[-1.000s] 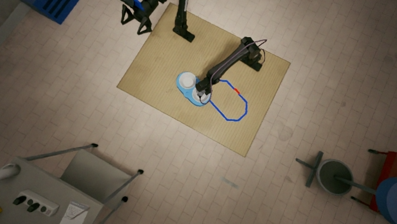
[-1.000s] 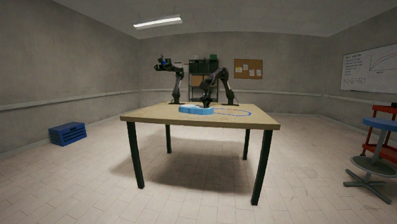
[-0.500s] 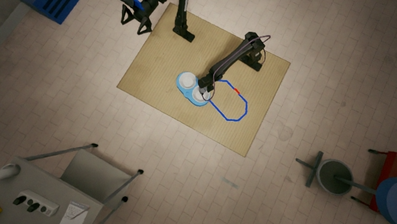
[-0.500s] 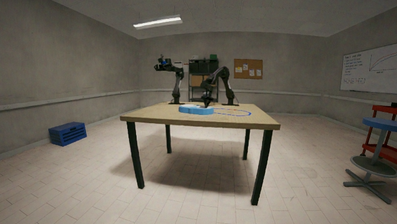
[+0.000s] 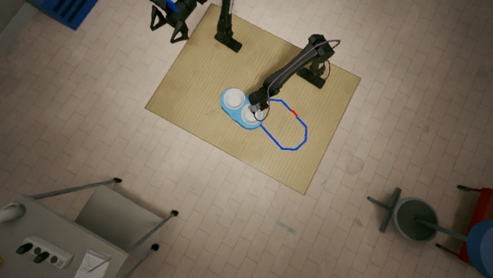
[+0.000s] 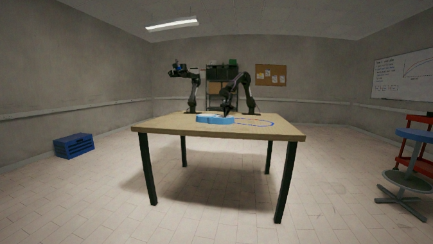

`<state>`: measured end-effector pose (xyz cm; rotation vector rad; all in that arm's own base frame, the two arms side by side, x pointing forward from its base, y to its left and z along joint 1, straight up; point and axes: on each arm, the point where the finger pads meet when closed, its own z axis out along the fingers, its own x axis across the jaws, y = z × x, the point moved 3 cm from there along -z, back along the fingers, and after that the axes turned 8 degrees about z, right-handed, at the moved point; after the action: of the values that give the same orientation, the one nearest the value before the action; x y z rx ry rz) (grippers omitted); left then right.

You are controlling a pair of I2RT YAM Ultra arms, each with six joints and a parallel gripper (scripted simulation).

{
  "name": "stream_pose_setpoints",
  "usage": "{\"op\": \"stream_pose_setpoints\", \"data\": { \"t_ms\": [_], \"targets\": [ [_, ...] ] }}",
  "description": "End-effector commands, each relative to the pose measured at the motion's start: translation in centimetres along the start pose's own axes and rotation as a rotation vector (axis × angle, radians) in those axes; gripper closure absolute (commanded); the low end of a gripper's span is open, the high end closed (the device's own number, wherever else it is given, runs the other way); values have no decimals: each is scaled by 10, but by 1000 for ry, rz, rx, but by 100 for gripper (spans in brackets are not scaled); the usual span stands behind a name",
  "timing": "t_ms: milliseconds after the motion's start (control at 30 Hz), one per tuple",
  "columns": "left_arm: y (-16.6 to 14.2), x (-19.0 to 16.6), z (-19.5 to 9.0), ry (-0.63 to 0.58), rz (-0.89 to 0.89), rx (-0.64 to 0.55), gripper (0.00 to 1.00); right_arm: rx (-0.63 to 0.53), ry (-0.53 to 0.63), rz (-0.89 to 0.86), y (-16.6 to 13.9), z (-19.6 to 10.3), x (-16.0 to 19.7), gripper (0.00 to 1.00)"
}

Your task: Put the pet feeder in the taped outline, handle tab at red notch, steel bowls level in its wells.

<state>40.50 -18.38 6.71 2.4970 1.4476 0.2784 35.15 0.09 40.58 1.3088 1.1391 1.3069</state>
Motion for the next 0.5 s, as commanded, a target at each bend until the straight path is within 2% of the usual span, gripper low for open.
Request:
{"op": "stream_pose_setpoints", "data": {
  "t_ms": [0,467],
  "targets": [
    [-3,-8,-12,7,0,-22,100,-80,11,-12,29,-1,2,0],
    [-29,-22,-16,-5,4,11,100,-80,11,-12,29,-1,2,0]
  ]
}}
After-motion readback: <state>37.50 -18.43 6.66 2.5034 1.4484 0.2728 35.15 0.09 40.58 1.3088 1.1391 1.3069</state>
